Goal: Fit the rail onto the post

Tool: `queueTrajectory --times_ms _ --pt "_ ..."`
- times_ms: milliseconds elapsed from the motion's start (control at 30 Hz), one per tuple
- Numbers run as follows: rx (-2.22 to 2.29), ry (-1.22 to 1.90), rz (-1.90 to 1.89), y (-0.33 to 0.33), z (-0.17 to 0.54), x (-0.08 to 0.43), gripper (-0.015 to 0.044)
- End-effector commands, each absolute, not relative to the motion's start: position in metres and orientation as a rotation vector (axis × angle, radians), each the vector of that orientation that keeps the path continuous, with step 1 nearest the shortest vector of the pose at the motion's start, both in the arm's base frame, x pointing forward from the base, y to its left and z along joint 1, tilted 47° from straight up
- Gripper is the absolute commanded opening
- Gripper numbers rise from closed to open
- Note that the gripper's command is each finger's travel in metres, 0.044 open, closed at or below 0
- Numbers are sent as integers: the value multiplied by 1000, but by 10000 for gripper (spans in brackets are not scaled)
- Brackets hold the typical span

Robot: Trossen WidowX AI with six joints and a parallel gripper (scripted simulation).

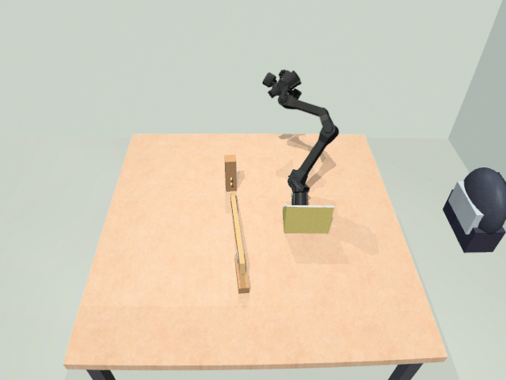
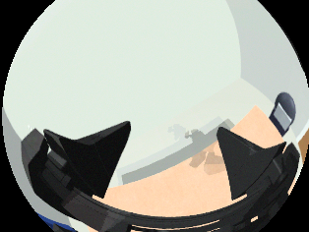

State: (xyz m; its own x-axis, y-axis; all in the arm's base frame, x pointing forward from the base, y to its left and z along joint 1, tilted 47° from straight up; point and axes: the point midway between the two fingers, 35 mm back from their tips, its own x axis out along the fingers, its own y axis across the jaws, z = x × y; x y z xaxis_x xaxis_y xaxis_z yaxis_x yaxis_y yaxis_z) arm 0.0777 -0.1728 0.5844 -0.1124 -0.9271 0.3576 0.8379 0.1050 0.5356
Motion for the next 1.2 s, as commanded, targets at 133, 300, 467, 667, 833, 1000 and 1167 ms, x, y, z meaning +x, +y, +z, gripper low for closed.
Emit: queueTrajectory --times_ms 133,300,467,667,833,1000,1167 --pt "-70 -390 -1365 -176 548 180 440" --pt "-175 -232 -1278 -168 525 225 440" --pt "-311 -44 -1171 -155 492 275 440" --pt "-557 256 -951 -121 424 345 440" --pt "-782 508 -740 -86 355 386 440" --pt "-1019 752 -493 -48 279 407 440" --pt "-1266 989 -204 -8 202 406 440"
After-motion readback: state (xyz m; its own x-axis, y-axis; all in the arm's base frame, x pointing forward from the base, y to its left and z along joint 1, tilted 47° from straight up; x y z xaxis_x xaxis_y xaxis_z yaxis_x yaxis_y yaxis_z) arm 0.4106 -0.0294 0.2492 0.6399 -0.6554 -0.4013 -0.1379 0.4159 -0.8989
